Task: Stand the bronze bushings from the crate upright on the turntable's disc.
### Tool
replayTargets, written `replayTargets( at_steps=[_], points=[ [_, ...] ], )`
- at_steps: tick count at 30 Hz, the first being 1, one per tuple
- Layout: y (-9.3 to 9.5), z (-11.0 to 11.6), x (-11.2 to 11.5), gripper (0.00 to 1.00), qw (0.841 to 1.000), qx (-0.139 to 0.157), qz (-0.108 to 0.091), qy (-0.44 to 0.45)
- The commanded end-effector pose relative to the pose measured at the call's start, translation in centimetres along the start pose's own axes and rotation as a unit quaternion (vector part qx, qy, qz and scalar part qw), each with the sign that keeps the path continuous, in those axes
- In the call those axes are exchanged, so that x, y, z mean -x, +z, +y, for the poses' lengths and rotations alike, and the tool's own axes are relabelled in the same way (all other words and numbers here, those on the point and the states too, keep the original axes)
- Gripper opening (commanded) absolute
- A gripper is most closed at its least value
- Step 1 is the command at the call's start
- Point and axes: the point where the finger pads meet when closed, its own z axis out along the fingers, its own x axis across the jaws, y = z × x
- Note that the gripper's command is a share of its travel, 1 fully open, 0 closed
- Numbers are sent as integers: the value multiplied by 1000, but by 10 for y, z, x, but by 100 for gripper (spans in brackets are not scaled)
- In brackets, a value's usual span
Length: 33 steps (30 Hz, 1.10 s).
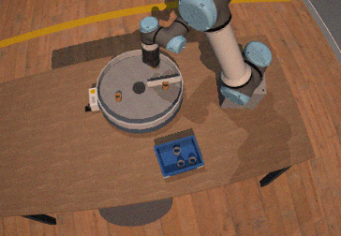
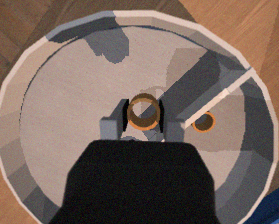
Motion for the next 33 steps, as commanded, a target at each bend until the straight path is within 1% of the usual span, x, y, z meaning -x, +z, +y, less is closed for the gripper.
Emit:
replayTargets(
  at_steps=[1, 6, 9, 11, 14, 16, 33],
  points=[
    [-1, -1, 2, 0, 1000, 0, -1, 0],
    [0, -1, 2, 0, 1000, 0, -1, 0],
    [8, 0, 1, 0, 1000, 0, 0, 0],
    [8, 0, 1, 0, 1000, 0, 0, 0],
    [22, 0, 1, 0, 1000, 0, -1, 0],
    [26, 0, 2, 0, 1000, 0, -1, 0],
    [25, -1, 2, 0, 1000, 0, -1, 0]
  ],
)
